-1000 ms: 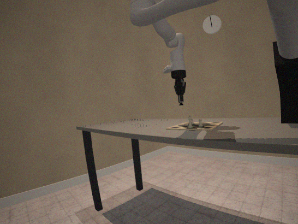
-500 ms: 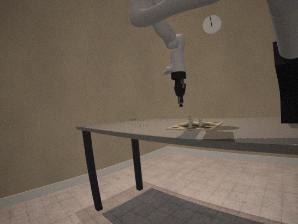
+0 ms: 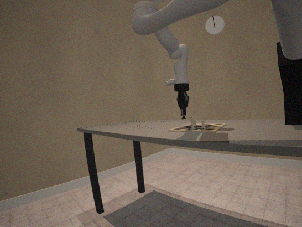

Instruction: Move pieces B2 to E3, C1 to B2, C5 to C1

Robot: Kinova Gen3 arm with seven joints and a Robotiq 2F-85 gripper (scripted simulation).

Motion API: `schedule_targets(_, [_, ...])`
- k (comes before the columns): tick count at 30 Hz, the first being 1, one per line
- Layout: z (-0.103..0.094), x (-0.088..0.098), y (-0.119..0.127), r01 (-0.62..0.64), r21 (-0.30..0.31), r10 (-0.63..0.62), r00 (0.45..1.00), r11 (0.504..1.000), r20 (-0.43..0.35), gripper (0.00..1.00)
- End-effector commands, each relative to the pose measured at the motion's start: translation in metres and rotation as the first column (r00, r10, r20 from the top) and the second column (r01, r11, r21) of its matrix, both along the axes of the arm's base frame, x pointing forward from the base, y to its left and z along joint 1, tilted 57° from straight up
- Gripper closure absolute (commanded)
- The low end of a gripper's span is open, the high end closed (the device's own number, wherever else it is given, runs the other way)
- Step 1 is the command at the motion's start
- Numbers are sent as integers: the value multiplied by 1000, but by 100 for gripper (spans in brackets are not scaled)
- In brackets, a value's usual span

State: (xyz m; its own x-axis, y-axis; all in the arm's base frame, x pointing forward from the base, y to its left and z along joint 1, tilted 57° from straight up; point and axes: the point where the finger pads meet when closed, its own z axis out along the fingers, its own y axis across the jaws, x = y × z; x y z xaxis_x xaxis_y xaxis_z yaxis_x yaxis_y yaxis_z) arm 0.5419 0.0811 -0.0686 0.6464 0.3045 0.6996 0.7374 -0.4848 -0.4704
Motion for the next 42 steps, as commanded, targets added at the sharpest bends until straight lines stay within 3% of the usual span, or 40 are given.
schedule_targets(1, [-8, -1, 12, -8, 1, 8, 1000, 1000, -5, 100])
schedule_targets(10, [-19, 3, 28, -8, 1, 8, 1000, 1000, -5, 100])
schedule_targets(42, [-19, 3, 29, -8, 1, 8, 1000, 1000, -5, 100])
